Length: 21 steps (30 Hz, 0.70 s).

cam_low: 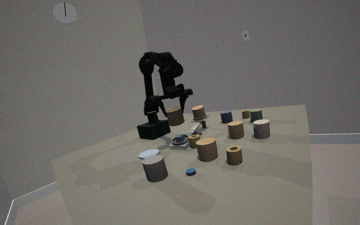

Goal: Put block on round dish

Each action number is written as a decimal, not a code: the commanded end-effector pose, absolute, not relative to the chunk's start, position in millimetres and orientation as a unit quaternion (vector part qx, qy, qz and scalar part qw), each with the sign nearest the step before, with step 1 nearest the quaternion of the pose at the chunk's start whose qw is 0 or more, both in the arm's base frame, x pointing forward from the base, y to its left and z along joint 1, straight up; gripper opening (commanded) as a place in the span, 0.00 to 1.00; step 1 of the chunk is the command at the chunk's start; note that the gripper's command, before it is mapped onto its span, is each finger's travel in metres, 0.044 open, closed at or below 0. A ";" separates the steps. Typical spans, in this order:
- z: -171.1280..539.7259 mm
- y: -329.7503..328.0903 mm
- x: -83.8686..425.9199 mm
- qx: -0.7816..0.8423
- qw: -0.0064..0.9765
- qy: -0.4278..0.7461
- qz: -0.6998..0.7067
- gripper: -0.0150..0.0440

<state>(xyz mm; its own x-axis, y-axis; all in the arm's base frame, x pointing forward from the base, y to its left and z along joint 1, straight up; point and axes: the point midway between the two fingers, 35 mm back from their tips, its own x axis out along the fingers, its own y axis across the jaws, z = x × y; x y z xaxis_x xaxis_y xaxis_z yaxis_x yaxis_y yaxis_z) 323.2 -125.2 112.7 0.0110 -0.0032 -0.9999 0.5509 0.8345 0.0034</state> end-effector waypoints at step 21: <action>95.2 -190.5 279.3 0.202 0.683 0.671 -0.205 0.25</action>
